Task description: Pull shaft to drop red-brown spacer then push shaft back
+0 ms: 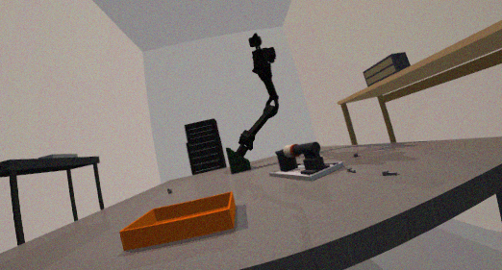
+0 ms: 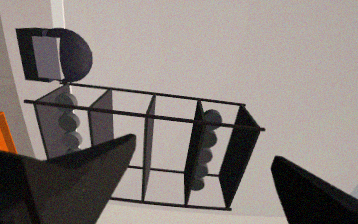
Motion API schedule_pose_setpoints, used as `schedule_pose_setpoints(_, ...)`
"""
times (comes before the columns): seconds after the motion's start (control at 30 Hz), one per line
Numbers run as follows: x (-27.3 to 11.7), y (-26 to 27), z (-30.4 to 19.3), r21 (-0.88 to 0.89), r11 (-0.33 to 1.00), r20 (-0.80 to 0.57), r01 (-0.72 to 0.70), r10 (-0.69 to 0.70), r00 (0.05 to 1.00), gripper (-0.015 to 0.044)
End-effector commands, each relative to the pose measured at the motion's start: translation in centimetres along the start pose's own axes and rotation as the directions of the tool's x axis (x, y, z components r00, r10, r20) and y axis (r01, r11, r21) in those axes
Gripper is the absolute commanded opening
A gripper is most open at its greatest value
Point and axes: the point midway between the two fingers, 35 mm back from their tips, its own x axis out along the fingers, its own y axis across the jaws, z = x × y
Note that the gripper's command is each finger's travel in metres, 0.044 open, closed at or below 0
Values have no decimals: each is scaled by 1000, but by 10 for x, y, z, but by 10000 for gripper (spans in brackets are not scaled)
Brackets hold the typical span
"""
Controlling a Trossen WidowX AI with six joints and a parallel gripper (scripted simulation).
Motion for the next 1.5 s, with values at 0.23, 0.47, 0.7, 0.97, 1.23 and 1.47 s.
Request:
schedule_pose_setpoints(0.23,56,173,-27,440,762,-35,-476,544,838,440)
schedule_pose_setpoints(0.47,46,281,-28,637,457,-22,-620,816,578,440)
schedule_pose_setpoints(0.7,-1,387,-18,810,98,3,-578,985,172,440)
schedule_pose_setpoints(0.97,-43,439,-15,893,-63,17,-445,994,-107,440)
schedule_pose_setpoints(1.23,-43,439,-18,893,-63,17,-445,994,-107,440)
schedule_pose_setpoints(1.47,-43,439,-18,893,-63,17,-445,994,-107,440)
